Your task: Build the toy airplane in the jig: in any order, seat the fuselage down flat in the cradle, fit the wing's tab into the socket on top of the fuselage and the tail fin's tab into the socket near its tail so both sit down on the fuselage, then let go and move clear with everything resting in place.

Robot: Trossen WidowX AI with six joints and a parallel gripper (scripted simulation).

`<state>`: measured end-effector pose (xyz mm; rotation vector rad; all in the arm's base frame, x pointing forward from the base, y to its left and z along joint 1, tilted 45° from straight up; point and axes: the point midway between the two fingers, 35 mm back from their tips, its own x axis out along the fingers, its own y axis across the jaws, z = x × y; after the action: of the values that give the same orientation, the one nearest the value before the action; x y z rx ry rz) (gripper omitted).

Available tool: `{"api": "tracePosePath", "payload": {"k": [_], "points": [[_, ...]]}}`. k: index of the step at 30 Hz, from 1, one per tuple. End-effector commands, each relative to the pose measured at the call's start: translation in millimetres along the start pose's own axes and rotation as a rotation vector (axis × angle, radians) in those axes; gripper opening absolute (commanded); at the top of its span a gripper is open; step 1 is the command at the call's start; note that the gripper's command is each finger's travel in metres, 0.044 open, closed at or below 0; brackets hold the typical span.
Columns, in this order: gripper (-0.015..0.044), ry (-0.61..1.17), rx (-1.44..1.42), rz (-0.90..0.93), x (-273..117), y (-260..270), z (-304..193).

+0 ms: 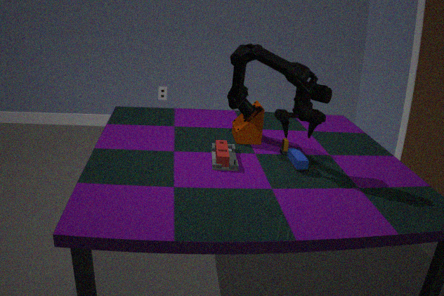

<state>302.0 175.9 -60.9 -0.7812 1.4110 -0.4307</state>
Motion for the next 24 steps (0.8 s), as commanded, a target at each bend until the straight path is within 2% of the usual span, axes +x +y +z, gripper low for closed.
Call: {"api": "tracePosePath", "payload": {"k": [1,5,9,24], "points": [[0.0440,-0.003,0.035,0.010,0,10,4],[0.0440,-0.003,0.035,0.010,3,10,4],[0.0440,-0.003,0.035,0.009,36,10,4],[0.0440,-0.003,0.035,0.008,55,11,5]]}}
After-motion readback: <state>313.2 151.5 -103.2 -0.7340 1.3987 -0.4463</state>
